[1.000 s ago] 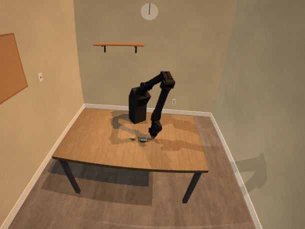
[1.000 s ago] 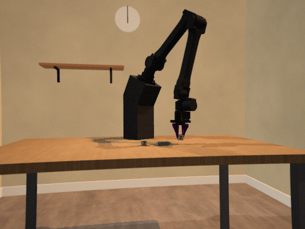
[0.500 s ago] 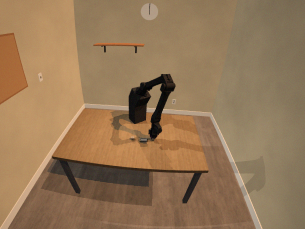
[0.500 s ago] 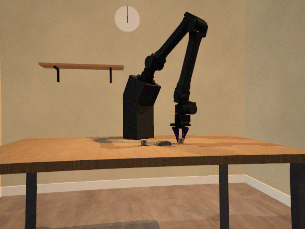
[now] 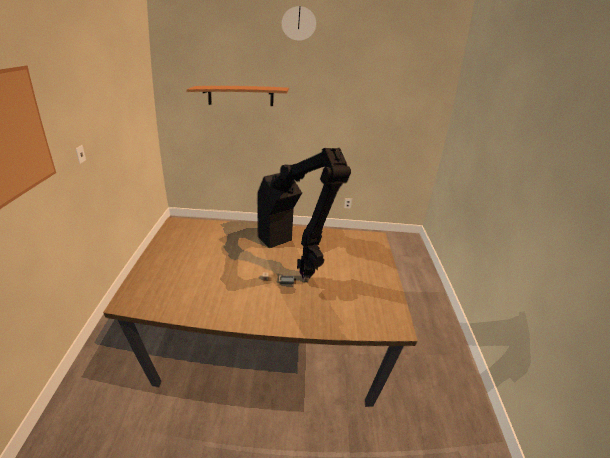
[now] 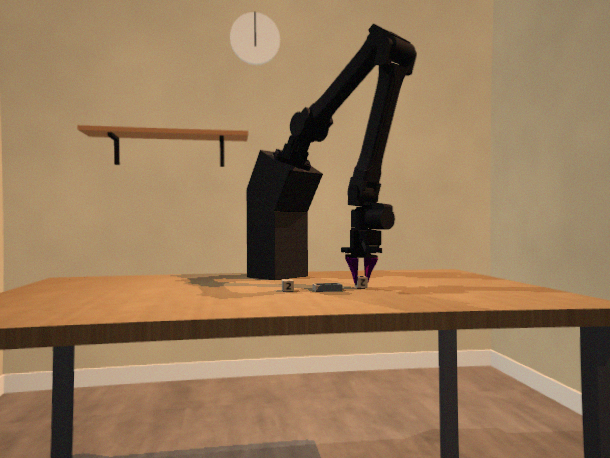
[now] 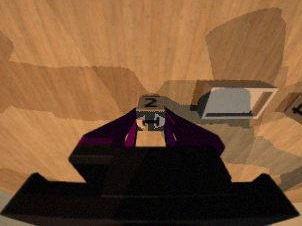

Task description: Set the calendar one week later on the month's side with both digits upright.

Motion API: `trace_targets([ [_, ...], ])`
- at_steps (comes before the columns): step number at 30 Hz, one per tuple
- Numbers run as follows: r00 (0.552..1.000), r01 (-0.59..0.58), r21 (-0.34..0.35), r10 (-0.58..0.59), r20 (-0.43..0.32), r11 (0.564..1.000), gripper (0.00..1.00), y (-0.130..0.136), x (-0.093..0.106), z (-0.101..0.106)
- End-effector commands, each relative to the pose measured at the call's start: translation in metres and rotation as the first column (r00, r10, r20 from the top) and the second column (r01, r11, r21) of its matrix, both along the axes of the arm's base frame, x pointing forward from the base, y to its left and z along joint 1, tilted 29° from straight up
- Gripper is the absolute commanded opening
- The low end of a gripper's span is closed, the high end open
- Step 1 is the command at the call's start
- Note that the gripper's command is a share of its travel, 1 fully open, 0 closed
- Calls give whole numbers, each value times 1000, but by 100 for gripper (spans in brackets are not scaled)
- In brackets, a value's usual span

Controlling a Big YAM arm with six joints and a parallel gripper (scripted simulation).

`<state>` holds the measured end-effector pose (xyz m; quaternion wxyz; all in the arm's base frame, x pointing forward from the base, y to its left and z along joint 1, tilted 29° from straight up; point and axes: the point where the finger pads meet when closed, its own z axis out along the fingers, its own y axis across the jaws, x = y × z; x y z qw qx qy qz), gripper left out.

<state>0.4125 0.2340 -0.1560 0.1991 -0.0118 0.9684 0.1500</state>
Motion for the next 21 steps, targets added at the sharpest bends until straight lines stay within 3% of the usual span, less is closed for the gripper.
trace_targets([
  [1, 1000, 2, 18, -2, 31, 1000, 26, 8, 10, 11],
  [21, 1000, 0, 17, 0, 30, 1000, 26, 10, 9, 11],
])
